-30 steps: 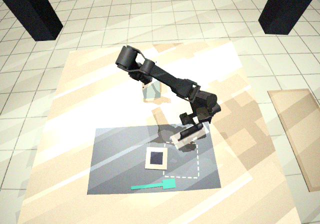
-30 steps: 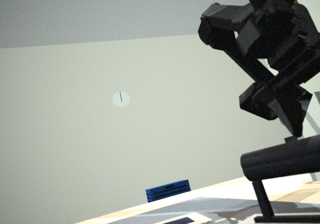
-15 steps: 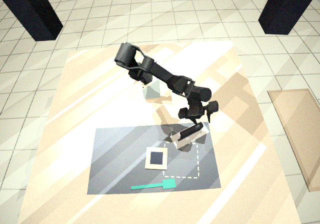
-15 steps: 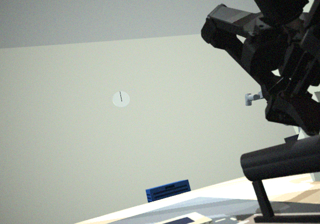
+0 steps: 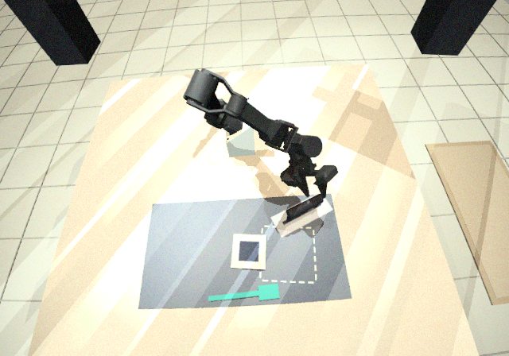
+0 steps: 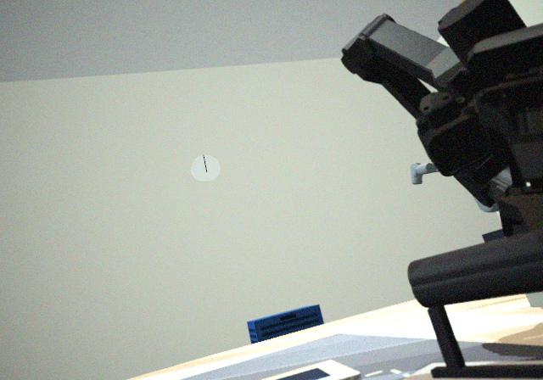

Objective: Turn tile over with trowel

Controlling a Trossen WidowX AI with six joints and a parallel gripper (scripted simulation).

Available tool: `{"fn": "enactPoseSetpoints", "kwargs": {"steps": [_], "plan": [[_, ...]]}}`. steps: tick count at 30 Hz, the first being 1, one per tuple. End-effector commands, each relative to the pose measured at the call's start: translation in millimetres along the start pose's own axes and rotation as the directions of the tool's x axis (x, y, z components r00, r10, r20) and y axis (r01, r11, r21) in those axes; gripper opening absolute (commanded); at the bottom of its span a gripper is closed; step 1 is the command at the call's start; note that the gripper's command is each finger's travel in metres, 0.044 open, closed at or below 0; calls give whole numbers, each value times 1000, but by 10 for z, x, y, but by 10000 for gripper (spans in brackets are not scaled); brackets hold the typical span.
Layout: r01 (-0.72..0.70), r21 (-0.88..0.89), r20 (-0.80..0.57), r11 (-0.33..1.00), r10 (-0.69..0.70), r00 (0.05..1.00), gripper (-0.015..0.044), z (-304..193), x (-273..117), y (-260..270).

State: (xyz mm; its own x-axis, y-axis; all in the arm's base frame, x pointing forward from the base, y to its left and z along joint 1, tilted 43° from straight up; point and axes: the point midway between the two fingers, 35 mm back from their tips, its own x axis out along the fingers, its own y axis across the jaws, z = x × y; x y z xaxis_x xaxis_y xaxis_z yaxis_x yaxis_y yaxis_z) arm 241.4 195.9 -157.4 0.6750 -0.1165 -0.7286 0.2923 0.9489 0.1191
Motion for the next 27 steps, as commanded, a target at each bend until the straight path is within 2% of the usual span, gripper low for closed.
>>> {"fn": "enactPoseSetpoints", "kwargs": {"steps": [1, 9, 27], "plan": [[-15, 120, 24, 993, 13, 1000, 300, 23, -25, -99], [-65, 358, 71, 931, 43, 997, 300, 89, -86, -256], [-61, 370, 72, 927, 37, 997, 300, 104, 110, -235]]}}
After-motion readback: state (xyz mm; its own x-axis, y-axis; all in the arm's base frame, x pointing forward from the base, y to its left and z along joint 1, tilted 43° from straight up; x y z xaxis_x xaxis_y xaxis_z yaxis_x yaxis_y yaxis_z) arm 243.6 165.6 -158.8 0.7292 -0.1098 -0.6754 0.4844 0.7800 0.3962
